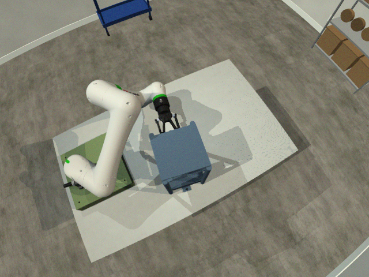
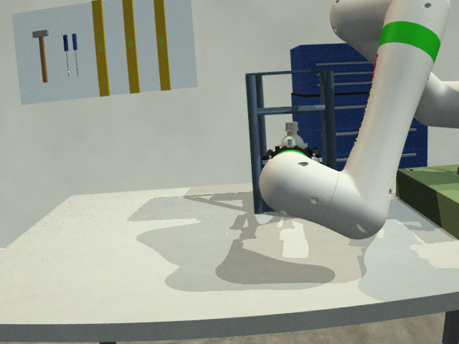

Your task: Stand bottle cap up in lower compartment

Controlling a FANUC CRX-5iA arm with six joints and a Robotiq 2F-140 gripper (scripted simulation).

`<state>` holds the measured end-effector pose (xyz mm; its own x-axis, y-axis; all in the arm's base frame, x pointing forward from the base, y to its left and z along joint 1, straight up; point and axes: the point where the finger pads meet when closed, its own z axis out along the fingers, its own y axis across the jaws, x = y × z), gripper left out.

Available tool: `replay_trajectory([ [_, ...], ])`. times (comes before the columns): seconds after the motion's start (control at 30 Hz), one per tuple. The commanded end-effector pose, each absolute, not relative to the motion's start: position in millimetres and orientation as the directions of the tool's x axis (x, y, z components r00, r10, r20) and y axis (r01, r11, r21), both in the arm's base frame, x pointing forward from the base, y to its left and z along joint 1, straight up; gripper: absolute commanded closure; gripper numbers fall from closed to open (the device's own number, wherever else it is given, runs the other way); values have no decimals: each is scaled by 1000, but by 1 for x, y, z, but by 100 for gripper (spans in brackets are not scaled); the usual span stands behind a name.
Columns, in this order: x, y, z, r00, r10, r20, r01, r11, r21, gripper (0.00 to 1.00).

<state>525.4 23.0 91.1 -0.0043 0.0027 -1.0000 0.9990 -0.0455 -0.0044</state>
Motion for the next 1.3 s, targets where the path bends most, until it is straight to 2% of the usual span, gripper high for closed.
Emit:
replay_trajectory([
  [0.0, 525, 12, 91, -4, 3, -1000, 999, -45, -4, 100],
  [1.27, 521, -68, 91, -4, 3, -1000, 999, -45, -4, 100],
])
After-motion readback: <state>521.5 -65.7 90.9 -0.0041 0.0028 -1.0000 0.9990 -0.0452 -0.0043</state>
